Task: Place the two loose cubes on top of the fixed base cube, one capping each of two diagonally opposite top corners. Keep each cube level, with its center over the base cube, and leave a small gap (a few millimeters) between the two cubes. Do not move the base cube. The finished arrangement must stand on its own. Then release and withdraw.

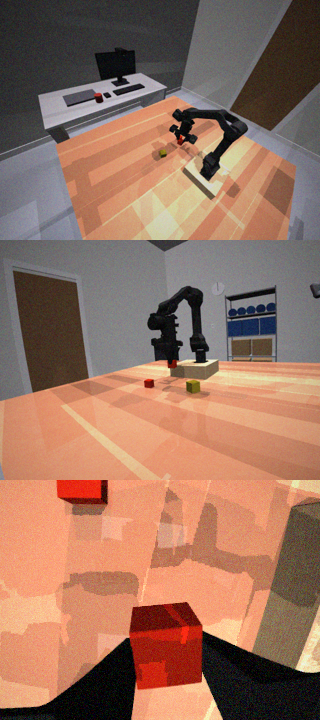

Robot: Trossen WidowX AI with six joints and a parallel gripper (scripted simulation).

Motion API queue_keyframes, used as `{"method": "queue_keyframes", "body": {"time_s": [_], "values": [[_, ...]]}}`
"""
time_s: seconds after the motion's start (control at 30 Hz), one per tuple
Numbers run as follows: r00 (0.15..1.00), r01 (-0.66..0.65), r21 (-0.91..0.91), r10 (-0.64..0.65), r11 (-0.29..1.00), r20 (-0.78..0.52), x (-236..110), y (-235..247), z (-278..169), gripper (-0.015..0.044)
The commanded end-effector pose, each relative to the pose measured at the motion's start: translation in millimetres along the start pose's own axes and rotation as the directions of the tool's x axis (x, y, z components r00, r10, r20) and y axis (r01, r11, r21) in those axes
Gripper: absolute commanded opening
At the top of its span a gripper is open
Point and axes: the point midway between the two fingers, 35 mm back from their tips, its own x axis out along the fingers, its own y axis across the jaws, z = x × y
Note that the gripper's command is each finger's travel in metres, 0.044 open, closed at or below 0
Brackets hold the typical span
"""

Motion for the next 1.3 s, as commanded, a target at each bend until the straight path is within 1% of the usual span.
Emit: {"method": "queue_keyframes", "body": {"time_s": [0.0, 0.17, 0.23, 0.4, 0.6, 0.9, 1.1, 1.27], "values": [[1.0, -0.014, 0.001, 0.014, 1.0, -0.001, -18.4, -0.9, -1.1, 0.0105], [1.0, -0.014, 0.001, 0.014, 1.0, -0.001, -23.1, -1.9, -1.4, 0.0105], [1.0, -0.013, -0.025, 0.013, 1.0, -0.001, -22.5, -0.7, -3.0, 0.0105], [1.0, -0.011, -0.218, 0.012, 0.976, 0.003, -18.3, 7.5, -14.7, 0.0105], [1.0, -0.006, -0.446, 0.011, 0.895, 0.008, -12.9, 16.8, -30.2, 0.0105], [1.0, 0.0, -0.732, 0.012, 0.681, 0.011, -5.0, 28.4, -54.2, 0.0105], [1.0, 0.001, -0.871, 0.013, 0.491, 0.008, 0.1, 34.7, -69.9, 0.0105], [1.0, -0.001, -0.949, 0.015, 0.315, 0.004, 4.3, 39.2, -82.9, 0.0105]]}}
